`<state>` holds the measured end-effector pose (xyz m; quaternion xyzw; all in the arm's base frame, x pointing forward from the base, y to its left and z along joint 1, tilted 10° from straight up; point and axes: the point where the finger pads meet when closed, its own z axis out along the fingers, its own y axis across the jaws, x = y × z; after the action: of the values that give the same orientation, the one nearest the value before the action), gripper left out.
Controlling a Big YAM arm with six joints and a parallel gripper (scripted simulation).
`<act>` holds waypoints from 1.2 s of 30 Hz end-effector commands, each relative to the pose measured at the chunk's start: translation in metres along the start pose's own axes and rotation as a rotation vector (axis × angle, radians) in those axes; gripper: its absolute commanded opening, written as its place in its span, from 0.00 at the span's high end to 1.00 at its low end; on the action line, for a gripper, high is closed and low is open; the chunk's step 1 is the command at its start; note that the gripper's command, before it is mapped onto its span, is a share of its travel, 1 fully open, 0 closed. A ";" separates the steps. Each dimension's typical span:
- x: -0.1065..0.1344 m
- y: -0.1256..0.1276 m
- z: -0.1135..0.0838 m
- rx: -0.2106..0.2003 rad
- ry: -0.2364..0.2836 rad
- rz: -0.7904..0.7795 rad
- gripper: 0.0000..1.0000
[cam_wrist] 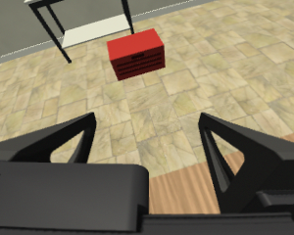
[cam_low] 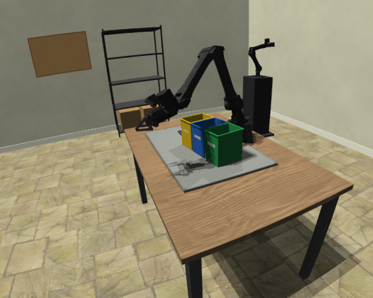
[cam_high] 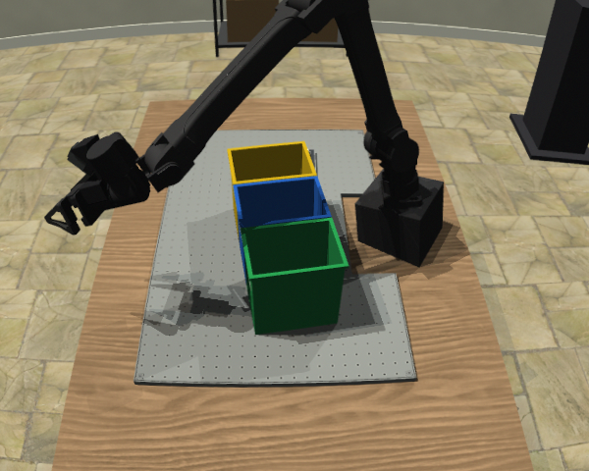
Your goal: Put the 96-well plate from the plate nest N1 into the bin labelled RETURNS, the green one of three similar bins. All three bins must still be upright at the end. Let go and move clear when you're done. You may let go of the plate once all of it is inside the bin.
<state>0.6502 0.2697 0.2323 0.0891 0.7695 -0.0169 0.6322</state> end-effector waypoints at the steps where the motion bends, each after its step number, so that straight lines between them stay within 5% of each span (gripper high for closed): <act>1: -0.028 -0.014 0.004 0.014 -0.005 -0.034 0.00; 7: -0.026 -0.040 0.009 0.013 -0.015 -0.029 0.00; 8: -0.019 -0.046 0.010 0.032 0.030 -0.071 0.00; 9: -0.052 -0.041 0.016 0.039 0.002 -0.062 0.00; 13: -0.053 -0.050 0.018 0.050 0.024 -0.089 0.00; 14: -0.022 -0.062 0.019 0.058 0.067 -0.120 0.00; 19: -0.028 -0.085 0.019 0.054 0.044 -0.106 0.00; 20: -0.022 -0.092 0.019 0.071 0.093 -0.145 0.00; 21: -0.055 -0.087 0.025 0.079 0.064 -0.137 0.00; 23: -0.055 -0.097 0.027 0.088 0.087 -0.161 0.00; 25: -0.022 -0.117 0.022 0.095 0.137 -0.192 0.00; 30: -0.030 -0.129 0.025 0.091 0.109 -0.176 0.00; 31: -0.022 -0.135 0.027 0.106 0.161 -0.213 0.00; 32: -0.057 -0.132 0.030 0.114 0.132 -0.205 0.00; 33: -0.057 -0.138 0.030 0.127 0.154 -0.225 0.00; 36: -0.023 -0.161 0.024 0.127 0.207 -0.254 0.00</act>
<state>0.6556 0.1252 0.2224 0.0371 0.8335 -0.1234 0.5372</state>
